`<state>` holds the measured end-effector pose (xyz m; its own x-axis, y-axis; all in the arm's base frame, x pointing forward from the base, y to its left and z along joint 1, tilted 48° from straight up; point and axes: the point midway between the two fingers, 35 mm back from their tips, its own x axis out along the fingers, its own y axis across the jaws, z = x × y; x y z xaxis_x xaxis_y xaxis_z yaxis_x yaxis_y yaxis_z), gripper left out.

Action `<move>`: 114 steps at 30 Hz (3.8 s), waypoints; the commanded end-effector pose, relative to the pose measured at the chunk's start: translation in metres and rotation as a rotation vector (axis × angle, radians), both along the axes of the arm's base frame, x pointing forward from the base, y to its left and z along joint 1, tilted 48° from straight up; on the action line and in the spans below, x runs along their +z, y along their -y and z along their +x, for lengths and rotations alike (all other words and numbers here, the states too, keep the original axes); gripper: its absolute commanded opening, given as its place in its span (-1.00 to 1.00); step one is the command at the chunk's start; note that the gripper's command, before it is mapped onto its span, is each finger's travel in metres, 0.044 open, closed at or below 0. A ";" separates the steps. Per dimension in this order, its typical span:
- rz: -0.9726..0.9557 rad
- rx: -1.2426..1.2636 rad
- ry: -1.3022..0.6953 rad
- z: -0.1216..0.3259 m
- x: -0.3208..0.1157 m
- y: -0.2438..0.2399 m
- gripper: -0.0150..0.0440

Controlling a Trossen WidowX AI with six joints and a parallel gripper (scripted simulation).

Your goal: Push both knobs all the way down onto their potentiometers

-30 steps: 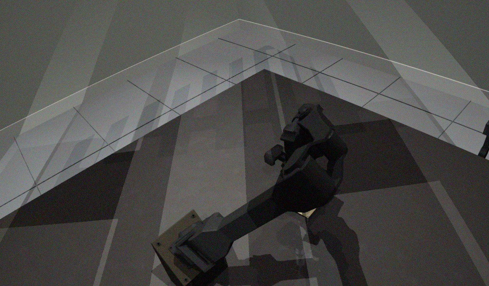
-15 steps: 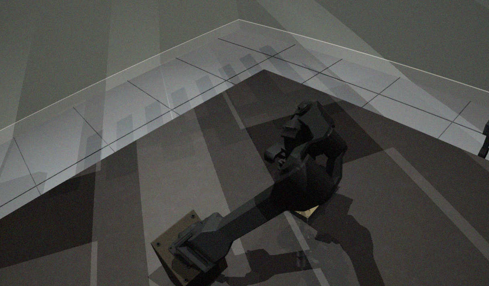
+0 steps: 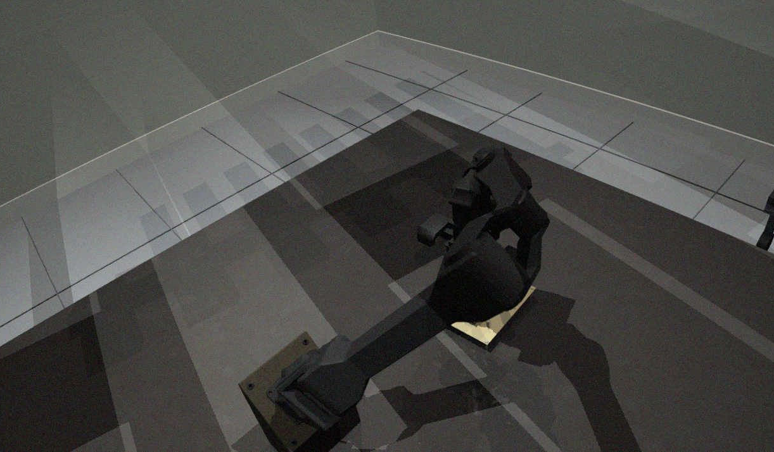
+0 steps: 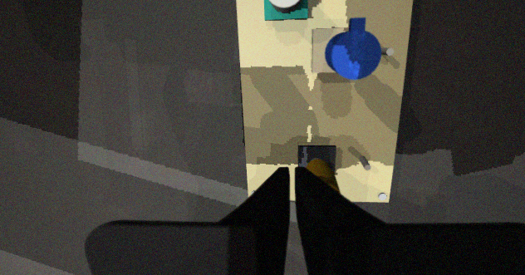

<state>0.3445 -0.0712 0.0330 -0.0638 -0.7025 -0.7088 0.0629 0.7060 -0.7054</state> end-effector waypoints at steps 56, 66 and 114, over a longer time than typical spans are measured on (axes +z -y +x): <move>0.009 0.503 -0.539 0.049 0.019 0.017 -0.49; 0.009 0.503 -0.539 0.049 0.017 0.019 -0.49; 0.008 0.503 -0.539 0.048 0.010 0.027 -0.49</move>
